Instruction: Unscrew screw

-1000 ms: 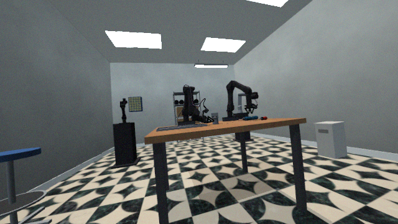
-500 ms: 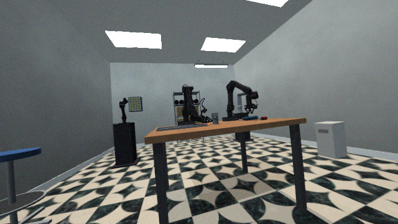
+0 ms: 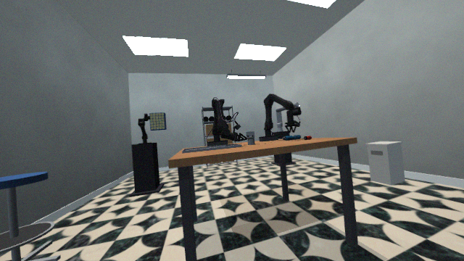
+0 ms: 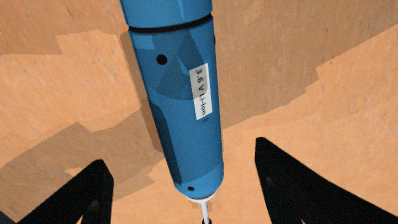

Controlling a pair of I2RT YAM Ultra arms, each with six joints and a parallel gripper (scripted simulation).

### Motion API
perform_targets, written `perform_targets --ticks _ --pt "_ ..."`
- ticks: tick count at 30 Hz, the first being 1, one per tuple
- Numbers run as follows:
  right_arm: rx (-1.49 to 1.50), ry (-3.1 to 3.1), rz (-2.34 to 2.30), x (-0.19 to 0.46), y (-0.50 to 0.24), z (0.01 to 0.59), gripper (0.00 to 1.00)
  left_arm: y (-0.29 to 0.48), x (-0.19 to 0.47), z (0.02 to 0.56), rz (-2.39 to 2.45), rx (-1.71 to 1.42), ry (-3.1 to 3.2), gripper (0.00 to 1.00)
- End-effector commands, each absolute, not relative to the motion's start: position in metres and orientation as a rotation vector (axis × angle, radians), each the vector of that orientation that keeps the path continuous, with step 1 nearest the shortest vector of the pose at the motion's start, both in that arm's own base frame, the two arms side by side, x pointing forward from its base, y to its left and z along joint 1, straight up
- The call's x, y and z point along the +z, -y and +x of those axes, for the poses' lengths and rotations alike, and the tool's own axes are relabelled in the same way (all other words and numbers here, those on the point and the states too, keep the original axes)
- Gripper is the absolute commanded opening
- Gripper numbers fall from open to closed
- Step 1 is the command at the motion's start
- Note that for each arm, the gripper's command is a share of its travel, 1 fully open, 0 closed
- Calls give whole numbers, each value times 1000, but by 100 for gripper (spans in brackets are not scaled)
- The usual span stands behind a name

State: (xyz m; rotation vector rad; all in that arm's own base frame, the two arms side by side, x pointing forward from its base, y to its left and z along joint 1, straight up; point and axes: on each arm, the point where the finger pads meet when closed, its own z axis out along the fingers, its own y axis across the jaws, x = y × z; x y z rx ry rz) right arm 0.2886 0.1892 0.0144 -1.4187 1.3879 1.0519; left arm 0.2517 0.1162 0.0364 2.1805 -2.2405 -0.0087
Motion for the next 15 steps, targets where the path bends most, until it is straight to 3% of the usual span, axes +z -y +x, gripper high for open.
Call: perform_targets --ticks 1,15 --pt "1058 -1335 -1427 38 -192 294 86 -118 54 263 2197 23 2300 65" --pt "1058 -1335 -1427 61 -192 293 86 -118 54 263 2197 23 2300 65"
